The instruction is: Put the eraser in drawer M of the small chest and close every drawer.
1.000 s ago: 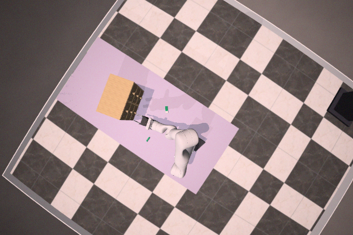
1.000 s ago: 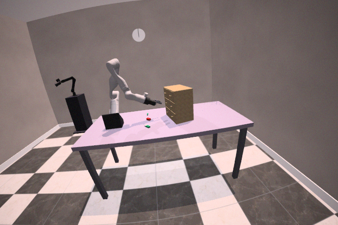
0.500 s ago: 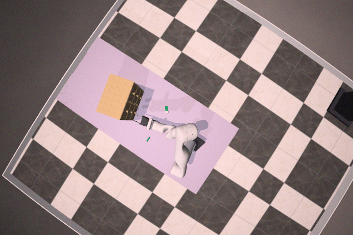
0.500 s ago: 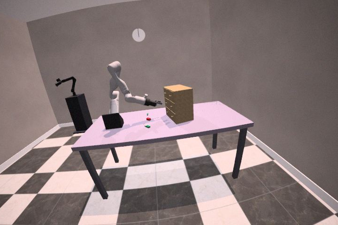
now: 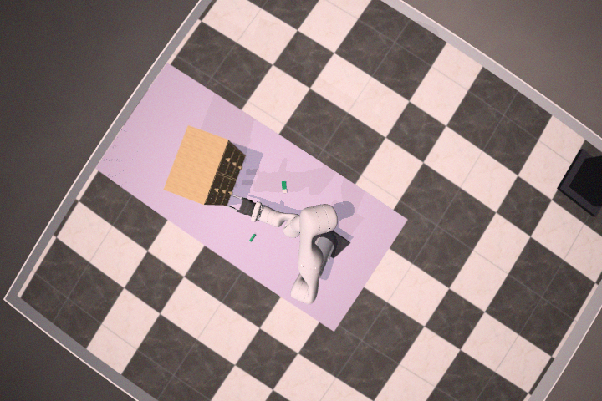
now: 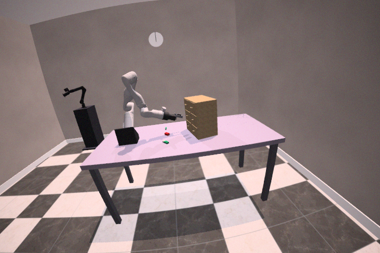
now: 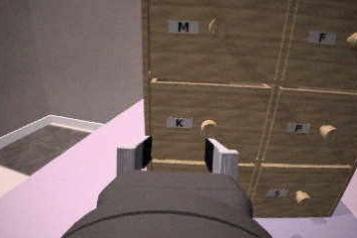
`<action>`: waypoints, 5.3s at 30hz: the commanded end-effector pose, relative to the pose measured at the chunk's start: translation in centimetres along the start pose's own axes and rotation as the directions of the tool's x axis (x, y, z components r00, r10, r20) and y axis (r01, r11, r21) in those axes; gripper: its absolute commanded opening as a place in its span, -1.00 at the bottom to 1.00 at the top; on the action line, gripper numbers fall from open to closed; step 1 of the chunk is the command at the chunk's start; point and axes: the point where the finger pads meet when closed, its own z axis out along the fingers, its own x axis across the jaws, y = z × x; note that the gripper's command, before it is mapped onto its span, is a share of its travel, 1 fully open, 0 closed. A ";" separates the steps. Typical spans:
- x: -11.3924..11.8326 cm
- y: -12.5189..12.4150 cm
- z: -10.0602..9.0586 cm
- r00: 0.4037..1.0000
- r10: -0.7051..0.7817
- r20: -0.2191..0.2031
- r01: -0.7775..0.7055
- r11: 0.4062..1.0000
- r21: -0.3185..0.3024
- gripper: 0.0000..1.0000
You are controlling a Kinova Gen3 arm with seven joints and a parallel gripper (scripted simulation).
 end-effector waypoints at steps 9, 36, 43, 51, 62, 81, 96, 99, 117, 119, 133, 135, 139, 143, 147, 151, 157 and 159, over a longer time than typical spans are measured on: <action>-0.1 0.4 0.3 1.000 0.004 0.000 -0.004 1.000 0.021 1.00; 0.0 0.5 0.4 1.000 0.003 -0.002 -0.003 0.999 0.036 1.00; 0.0 0.5 0.4 1.000 0.003 -0.002 -0.003 0.999 0.036 1.00; 0.0 0.5 0.4 1.000 0.003 -0.002 -0.003 0.999 0.036 1.00; 0.0 0.5 0.4 1.000 0.003 -0.002 -0.003 0.999 0.036 1.00; 0.0 0.5 0.4 1.000 0.003 -0.002 -0.003 0.999 0.036 1.00; 0.0 0.5 0.4 1.000 0.003 -0.002 -0.003 0.999 0.036 1.00; 0.0 0.5 0.4 1.000 0.003 -0.002 -0.003 0.999 0.036 1.00; 0.0 0.4 0.4 1.000 0.003 -0.002 -0.003 0.999 0.036 1.00; 0.0 0.4 0.4 1.000 0.003 -0.002 -0.003 0.999 0.035 1.00; 0.0 0.4 0.3 1.000 0.004 -0.001 -0.004 1.000 0.026 1.00; -0.1 0.4 0.3 1.000 0.004 0.000 -0.004 1.000 0.023 1.00; -0.1 0.4 0.2 1.000 0.004 0.000 -0.004 1.000 0.015 1.00; -0.1 0.4 0.2 1.000 0.005 0.000 -0.005 1.000 0.011 1.00; -0.2 0.3 0.1 1.000 0.005 0.001 -0.005 1.000 0.000 1.00; -0.1 0.3 0.0 1.000 0.005 0.000 -0.005 1.000 -0.013 1.00; -0.2 0.2 -0.2 1.000 0.005 0.001 -0.005 0.999 -0.034 1.00; -0.2 0.2 -0.2 1.000 0.005 0.001 -0.005 0.999 -0.034 1.00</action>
